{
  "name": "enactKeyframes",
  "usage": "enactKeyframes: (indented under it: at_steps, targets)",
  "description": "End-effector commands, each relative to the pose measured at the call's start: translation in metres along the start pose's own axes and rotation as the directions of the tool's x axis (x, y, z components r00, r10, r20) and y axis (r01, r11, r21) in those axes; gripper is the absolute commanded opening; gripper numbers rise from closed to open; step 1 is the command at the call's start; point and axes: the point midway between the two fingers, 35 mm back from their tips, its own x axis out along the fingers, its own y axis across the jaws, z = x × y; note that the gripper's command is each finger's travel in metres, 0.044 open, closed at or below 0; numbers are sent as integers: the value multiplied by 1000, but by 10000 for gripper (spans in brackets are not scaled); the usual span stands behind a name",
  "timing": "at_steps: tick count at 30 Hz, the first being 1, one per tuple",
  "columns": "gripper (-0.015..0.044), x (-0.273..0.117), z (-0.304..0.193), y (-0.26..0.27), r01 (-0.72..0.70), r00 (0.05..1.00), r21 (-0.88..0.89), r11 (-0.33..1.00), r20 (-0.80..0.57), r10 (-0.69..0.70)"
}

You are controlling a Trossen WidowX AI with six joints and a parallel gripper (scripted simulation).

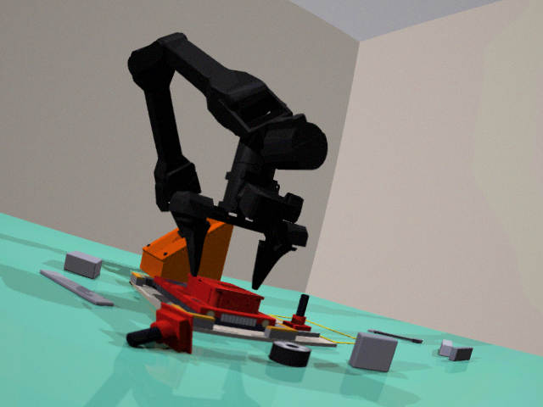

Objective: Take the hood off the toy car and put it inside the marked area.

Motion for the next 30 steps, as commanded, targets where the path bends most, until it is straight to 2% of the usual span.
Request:
enactKeyframes:
  at_steps: [1,30]
  targets:
    - [440,3,0,0,5,1000,-6,1000,1,-5]
    - [440,17,0,-1,5,1000,-6,1000,1,-5]
